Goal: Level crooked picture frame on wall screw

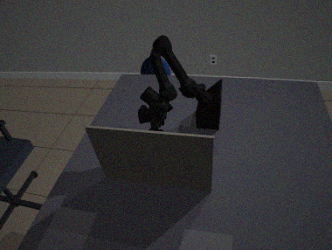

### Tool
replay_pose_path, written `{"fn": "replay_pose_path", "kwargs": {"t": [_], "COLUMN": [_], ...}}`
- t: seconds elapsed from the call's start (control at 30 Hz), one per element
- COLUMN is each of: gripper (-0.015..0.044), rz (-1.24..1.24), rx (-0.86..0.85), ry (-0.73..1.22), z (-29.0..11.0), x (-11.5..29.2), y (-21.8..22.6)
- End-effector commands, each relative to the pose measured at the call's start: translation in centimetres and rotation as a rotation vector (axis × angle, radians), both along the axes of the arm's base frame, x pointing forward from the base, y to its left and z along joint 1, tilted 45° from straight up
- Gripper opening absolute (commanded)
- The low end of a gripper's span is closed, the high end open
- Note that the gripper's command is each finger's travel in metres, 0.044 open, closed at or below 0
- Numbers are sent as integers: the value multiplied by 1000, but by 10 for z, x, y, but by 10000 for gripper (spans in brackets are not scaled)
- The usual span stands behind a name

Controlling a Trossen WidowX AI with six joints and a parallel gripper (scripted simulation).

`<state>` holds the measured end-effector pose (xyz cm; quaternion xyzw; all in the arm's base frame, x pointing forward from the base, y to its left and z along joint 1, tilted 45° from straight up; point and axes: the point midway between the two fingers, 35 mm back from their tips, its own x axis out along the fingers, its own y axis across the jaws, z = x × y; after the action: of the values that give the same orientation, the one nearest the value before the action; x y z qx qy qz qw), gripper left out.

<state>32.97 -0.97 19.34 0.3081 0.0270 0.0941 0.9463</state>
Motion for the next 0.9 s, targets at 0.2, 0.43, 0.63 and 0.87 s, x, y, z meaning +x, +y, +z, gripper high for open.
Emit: {"fn": "replay_pose_path", "kwargs": {"t": [0.2, 0.43, 0.63, 0.87], "gripper": [260, 260, 260, 260], "rz": [-5, -5, -5, -5], "rx": [2, 2, 2, 2], "ry": [-5, -5, -5, -6], "z": [1, 1, 2, 2], "x": [4, 5, 12, 23], "y": [1, 1, 2, 4]}}
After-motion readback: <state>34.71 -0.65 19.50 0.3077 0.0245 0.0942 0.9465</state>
